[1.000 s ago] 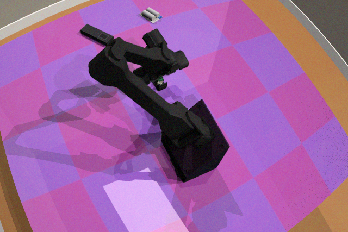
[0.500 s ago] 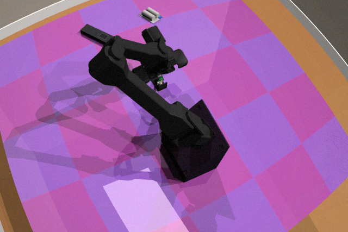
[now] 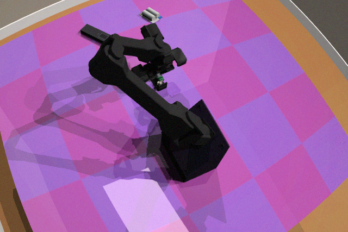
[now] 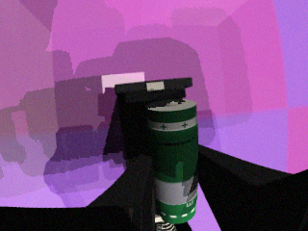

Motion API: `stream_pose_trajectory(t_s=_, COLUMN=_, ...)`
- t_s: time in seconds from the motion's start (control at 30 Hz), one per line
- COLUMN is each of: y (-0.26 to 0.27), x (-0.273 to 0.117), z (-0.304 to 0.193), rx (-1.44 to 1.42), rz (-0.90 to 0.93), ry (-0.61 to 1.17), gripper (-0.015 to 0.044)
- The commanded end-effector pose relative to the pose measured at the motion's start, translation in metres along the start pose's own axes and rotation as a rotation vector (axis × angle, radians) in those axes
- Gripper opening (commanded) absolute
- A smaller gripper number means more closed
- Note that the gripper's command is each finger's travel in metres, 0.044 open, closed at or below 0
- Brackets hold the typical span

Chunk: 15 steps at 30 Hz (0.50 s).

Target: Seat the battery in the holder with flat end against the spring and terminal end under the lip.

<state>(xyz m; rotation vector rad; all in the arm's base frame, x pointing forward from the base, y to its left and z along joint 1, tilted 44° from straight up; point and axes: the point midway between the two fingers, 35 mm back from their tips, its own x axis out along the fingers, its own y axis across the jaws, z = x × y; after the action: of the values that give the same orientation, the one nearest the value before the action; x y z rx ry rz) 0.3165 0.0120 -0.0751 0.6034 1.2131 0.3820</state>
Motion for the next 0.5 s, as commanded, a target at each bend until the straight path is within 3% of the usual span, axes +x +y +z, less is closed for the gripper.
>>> stream_pose_trajectory(t_s=0.0, y=-0.0009, x=0.0035, z=-0.007, rx=0.002, rz=-0.009, ry=0.05, gripper=0.0078)
stream_pose_trajectory(t_s=0.47, y=0.0017, x=0.0027, z=-0.0064, rx=-0.004, rz=-0.01, ry=0.131, gripper=0.0078)
